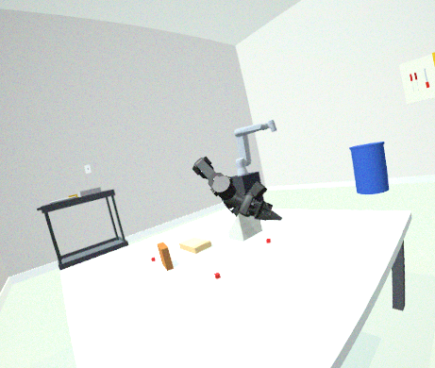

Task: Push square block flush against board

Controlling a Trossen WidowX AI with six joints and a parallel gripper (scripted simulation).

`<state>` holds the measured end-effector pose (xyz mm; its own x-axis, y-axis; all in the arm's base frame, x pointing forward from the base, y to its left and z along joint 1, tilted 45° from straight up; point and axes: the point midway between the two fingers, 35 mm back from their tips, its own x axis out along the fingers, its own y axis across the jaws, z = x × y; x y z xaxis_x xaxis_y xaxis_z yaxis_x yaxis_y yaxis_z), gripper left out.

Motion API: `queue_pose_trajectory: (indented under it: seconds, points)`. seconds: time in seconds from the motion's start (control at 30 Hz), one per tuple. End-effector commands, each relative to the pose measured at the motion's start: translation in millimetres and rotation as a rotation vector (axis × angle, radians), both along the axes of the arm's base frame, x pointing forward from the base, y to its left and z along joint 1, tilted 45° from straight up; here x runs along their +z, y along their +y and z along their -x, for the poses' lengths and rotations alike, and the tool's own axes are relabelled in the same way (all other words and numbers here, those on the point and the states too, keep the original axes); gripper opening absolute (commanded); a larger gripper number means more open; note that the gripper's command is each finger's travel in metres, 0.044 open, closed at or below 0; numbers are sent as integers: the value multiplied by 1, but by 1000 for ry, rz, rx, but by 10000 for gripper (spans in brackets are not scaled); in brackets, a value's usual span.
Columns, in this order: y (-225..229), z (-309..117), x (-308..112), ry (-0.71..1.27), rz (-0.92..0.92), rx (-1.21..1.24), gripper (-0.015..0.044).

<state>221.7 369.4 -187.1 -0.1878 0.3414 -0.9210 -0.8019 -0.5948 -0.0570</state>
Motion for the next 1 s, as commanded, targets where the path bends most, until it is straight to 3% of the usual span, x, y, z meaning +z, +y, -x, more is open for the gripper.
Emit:
queue_pose_trajectory:
  seconds: [0.0,0.97]
  points:
    - [-3,-24,11,-17,44,-112,0]
    - [-106,-167,91,-115,415,-1029,0]
